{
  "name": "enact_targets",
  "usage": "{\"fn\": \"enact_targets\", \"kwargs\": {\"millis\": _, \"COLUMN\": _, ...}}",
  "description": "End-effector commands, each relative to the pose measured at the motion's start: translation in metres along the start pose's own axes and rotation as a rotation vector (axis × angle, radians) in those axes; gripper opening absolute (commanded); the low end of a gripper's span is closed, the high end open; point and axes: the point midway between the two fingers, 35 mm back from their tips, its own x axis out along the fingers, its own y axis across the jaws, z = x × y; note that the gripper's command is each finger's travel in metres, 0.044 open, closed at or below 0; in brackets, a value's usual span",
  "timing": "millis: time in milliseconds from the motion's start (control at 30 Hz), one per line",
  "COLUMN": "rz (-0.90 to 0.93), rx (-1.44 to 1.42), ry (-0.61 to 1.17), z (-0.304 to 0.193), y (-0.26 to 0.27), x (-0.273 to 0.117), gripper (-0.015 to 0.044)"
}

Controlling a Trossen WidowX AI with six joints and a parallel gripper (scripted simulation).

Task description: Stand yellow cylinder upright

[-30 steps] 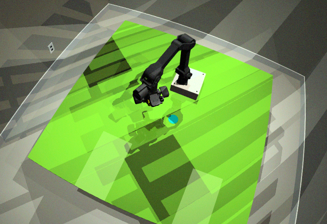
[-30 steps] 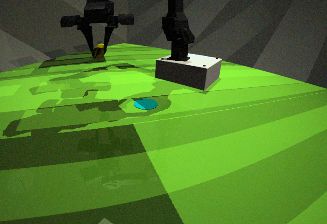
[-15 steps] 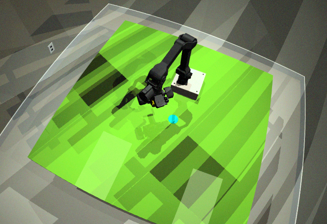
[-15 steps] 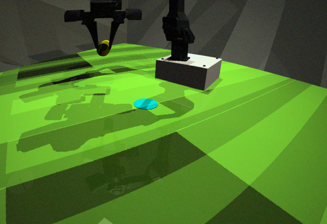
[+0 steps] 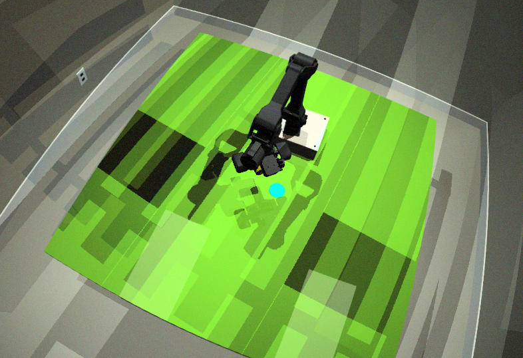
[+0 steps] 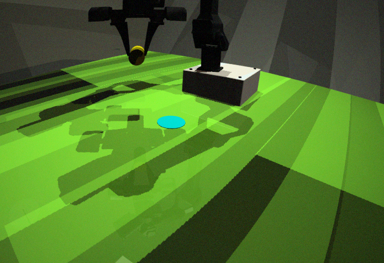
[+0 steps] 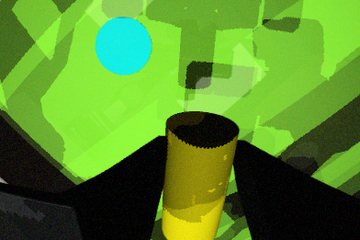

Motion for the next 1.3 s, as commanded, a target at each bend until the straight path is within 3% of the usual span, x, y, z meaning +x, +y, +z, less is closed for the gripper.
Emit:
{"fn": "enact_targets", "kwargs": {"millis": 0, "rz": 0.001, "rx": -0.005, "ry": 0.004, "z": 0.007, "y": 0.013, "x": -0.001, "gripper": 0.0105}}
{"fn": "enact_targets", "kwargs": {"millis": 733, "rz": 0.006, "rx": -0.049, "ry": 0.002, "z": 0.034, "y": 0.071, "x": -0.009, "gripper": 0.0105}}
{"fn": "enact_targets", "kwargs": {"millis": 1267, "rz": 0.048, "rx": -0.010, "ry": -0.079, "z": 0.037, "y": 0.070, "x": 0.001, "gripper": 0.0105}}
